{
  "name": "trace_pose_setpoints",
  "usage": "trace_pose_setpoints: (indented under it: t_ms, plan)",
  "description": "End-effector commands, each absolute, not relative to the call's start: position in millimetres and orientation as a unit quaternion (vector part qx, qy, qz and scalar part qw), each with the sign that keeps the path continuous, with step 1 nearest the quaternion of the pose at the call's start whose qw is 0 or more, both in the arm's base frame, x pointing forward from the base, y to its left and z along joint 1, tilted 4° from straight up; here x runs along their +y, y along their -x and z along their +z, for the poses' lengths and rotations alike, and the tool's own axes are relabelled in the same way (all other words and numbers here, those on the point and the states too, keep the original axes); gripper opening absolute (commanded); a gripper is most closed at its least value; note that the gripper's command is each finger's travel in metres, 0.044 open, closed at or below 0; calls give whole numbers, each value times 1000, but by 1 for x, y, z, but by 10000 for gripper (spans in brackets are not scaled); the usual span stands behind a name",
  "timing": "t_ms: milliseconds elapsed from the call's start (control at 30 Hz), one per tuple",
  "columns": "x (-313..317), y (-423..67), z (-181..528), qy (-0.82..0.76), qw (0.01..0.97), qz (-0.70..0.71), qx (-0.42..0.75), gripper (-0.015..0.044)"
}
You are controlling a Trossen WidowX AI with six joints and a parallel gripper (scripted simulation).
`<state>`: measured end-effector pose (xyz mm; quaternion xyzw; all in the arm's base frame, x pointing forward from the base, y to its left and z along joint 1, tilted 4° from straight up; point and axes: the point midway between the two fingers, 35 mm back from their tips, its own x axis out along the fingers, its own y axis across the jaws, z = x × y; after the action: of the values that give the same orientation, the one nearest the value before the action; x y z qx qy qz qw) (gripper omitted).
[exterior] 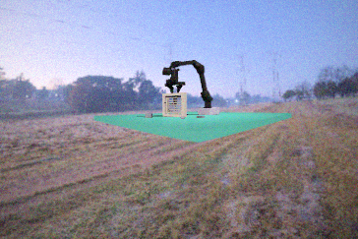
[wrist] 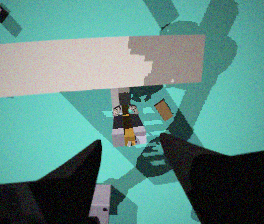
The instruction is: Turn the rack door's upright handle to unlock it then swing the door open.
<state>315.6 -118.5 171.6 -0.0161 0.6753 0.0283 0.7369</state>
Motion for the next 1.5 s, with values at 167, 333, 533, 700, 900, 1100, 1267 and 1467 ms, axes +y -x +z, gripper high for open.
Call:
trace_pose_setpoints:
  t_ms: [167, 333, 533, 700, 900, 1100, 1267, 1467]
  plan:
    - [-118, -317, 156, 16, 737, 30, 675, 281]
    - [-118, -318, 148, 16, 737, 30, 675, 281]
    - [-117, -318, 138, 16, 737, 30, 675, 281]
    - [-117, -318, 130, 16, 737, 30, 675, 281]
    - [-116, -318, 121, 16, 737, 30, 675, 281]
    - [-116, -318, 121, 16, 737, 30, 675, 149]
    - [-116, -318, 121, 16, 737, 30, 675, 77]
    - [-116, -318, 121, 16, 737, 30, 675, 37]
